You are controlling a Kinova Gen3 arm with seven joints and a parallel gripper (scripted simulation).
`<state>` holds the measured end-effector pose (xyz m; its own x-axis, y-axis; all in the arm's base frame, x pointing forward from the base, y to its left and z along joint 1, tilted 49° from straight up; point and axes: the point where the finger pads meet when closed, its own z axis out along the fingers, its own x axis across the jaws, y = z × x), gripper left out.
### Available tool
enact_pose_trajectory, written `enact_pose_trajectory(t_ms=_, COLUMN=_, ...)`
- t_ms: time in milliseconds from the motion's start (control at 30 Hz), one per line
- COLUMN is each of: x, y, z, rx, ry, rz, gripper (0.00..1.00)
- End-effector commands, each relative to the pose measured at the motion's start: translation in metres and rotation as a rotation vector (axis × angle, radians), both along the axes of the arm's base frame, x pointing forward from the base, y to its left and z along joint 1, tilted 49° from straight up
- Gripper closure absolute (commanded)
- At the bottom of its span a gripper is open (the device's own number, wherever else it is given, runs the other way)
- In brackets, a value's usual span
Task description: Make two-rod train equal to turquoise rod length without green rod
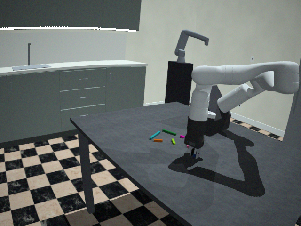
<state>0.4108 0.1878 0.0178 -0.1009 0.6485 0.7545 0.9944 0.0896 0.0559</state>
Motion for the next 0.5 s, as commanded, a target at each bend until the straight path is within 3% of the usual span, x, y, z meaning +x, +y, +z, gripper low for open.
enact_pose_trajectory(t_ms=0, x=0.001, y=-0.003, z=0.002, rx=0.0, ry=-0.002, rz=-0.002, gripper=0.46)
enact_pose_trajectory(t_ms=200, x=0.001, y=-0.011, z=0.009, rx=0.0, ry=-0.002, rz=-0.002, gripper=0.46)
enact_pose_trajectory(t_ms=467, x=0.003, y=-0.042, z=0.036, rx=0.0, ry=-0.002, rz=-0.002, gripper=0.46)
